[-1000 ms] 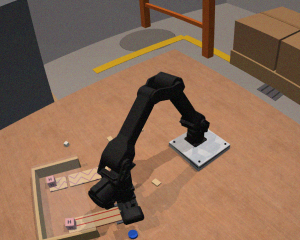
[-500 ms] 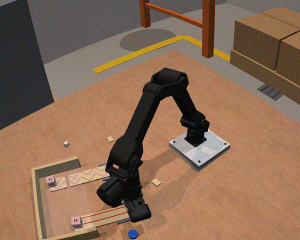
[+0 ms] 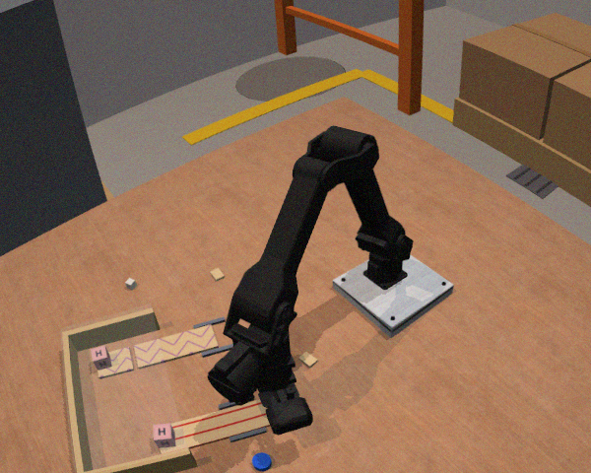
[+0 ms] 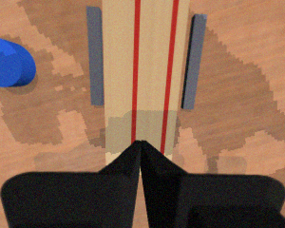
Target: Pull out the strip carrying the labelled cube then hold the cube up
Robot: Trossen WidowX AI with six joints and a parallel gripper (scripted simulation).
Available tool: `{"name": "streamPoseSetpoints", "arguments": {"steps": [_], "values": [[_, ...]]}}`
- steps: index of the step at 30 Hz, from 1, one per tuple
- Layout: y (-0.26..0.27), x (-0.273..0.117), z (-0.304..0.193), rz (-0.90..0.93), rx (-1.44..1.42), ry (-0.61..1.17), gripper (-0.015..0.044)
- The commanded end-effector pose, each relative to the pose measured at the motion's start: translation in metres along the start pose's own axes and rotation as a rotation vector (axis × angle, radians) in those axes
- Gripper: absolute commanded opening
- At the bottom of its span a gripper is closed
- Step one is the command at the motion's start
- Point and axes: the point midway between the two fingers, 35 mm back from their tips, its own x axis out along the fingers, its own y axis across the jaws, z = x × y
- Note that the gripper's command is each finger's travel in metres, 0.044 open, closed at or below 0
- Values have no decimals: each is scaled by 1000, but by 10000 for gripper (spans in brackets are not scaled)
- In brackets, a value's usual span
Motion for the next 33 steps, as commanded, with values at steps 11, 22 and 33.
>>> {"name": "streamPoseSetpoints", "arguments": {"steps": [11,22,33], "values": [[-1,6,-28,-7,-1,27,0],[-1,5,-44,-7,-2,29,0],[-1,5,-60,-7,-2,30,0]]}}
